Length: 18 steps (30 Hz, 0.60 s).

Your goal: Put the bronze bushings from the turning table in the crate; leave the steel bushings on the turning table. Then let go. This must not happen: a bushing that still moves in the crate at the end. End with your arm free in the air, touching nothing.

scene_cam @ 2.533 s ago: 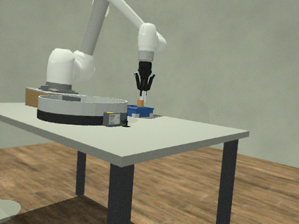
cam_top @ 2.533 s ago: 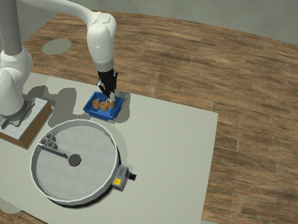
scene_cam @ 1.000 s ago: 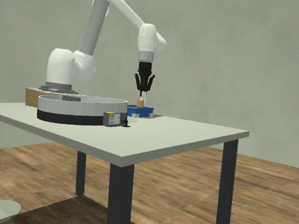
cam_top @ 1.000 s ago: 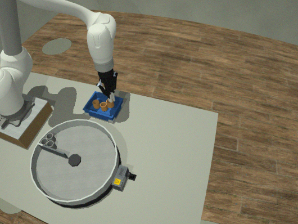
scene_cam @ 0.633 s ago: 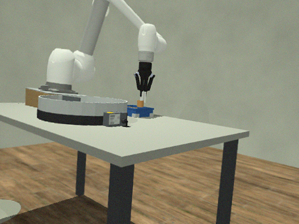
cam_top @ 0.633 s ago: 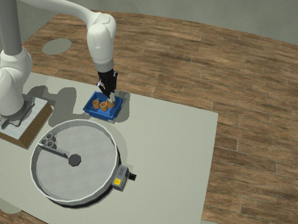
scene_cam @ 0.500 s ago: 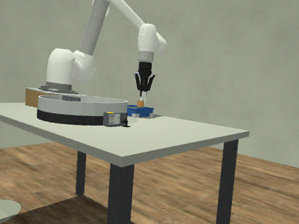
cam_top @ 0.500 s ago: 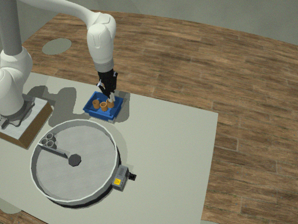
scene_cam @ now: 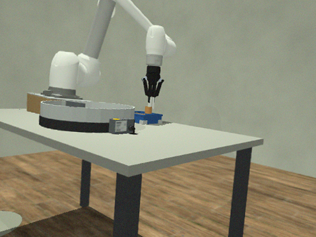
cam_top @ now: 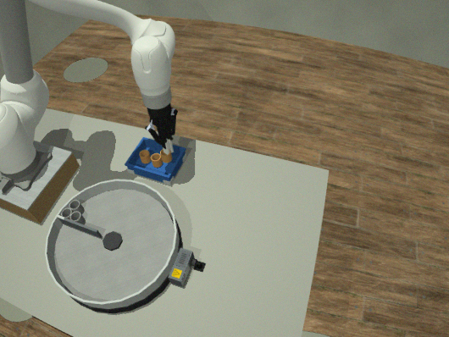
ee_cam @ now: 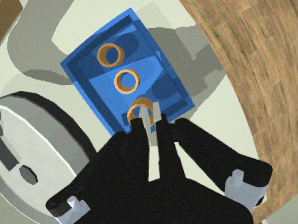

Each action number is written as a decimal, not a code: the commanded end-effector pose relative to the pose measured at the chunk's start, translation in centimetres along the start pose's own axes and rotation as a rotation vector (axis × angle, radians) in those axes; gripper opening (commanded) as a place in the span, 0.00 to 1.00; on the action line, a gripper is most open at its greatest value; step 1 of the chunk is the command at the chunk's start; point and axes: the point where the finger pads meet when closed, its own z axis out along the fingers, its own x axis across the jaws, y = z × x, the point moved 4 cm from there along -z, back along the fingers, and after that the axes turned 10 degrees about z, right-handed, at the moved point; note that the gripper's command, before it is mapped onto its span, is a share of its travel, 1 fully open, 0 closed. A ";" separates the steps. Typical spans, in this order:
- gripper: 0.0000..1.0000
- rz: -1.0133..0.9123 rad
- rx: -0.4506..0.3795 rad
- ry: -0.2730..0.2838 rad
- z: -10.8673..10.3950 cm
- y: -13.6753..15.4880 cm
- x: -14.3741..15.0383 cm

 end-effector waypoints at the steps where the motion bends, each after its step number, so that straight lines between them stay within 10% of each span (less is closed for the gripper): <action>1: 0.00 0.004 0.001 0.000 0.6 -0.1 0.0; 18: 0.00 0.004 0.001 0.000 3.1 -0.1 0.0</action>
